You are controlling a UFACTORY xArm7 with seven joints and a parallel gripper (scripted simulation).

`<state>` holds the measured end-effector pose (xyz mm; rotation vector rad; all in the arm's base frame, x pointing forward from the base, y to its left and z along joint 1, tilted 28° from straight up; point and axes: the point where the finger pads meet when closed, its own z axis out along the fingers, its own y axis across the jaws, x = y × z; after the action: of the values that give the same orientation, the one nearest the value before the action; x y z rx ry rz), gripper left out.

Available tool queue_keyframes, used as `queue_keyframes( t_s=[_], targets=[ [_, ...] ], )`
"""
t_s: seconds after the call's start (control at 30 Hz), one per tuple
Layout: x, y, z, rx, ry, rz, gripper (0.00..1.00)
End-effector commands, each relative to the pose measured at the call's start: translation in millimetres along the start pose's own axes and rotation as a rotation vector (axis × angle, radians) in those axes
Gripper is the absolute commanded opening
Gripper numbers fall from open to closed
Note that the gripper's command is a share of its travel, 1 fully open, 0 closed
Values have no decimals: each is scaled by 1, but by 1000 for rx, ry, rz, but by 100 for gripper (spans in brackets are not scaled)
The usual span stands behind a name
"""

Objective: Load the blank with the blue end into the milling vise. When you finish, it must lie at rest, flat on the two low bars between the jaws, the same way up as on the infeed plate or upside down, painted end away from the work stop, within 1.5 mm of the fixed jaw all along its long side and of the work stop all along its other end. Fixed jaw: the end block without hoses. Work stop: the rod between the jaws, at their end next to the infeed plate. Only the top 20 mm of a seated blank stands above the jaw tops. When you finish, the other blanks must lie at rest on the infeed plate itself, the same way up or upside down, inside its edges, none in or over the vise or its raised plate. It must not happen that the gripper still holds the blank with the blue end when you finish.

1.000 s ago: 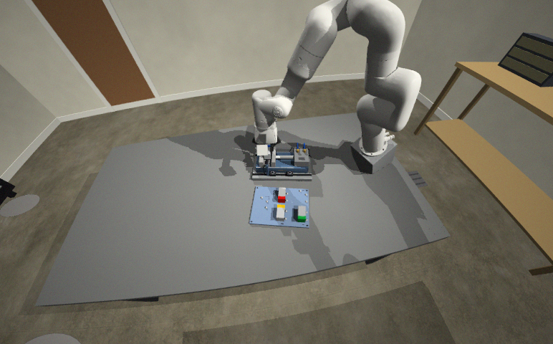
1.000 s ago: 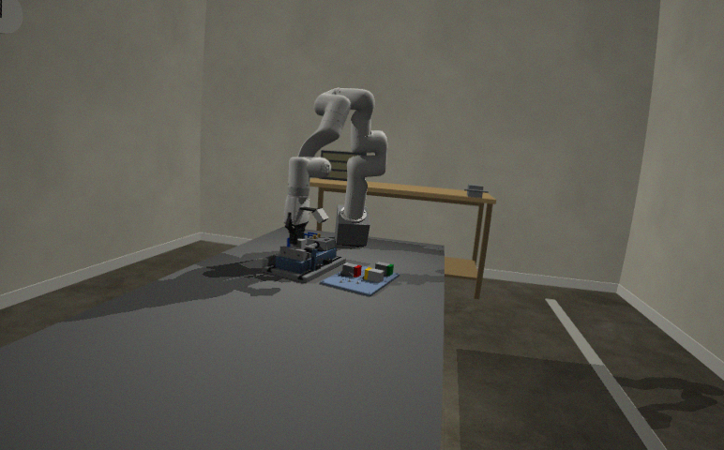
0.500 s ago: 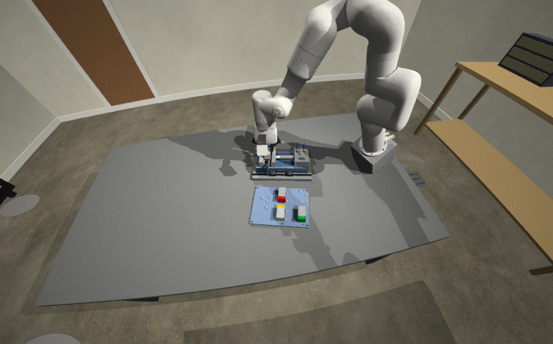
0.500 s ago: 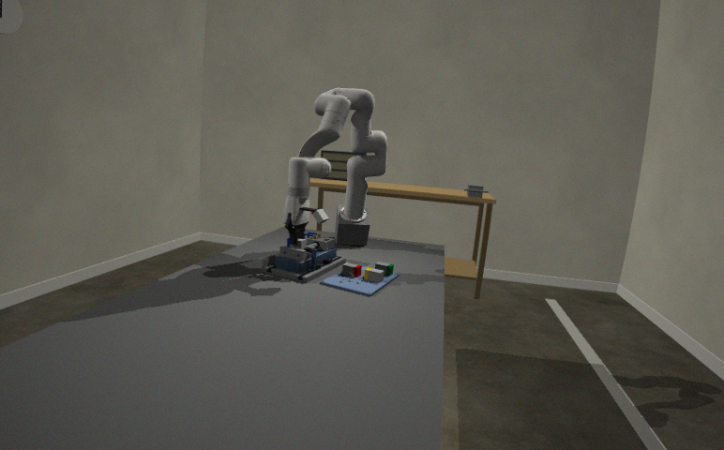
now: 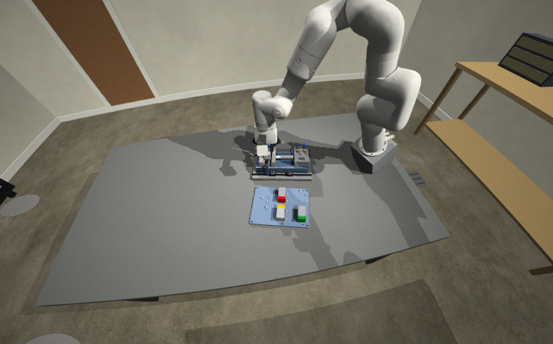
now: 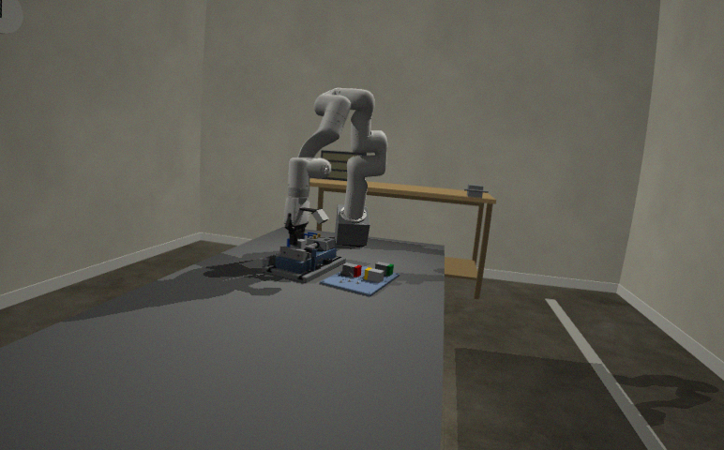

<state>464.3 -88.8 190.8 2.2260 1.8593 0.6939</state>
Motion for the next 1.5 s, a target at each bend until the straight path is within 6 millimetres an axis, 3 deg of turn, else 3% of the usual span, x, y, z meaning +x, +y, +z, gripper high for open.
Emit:
queue_keyframes(
  t_s=[0.0,1.47],
  targets=[
    [0,1,0,-3,0,0,0],
    [2,3,3,-3,0,0,0]
  ],
)
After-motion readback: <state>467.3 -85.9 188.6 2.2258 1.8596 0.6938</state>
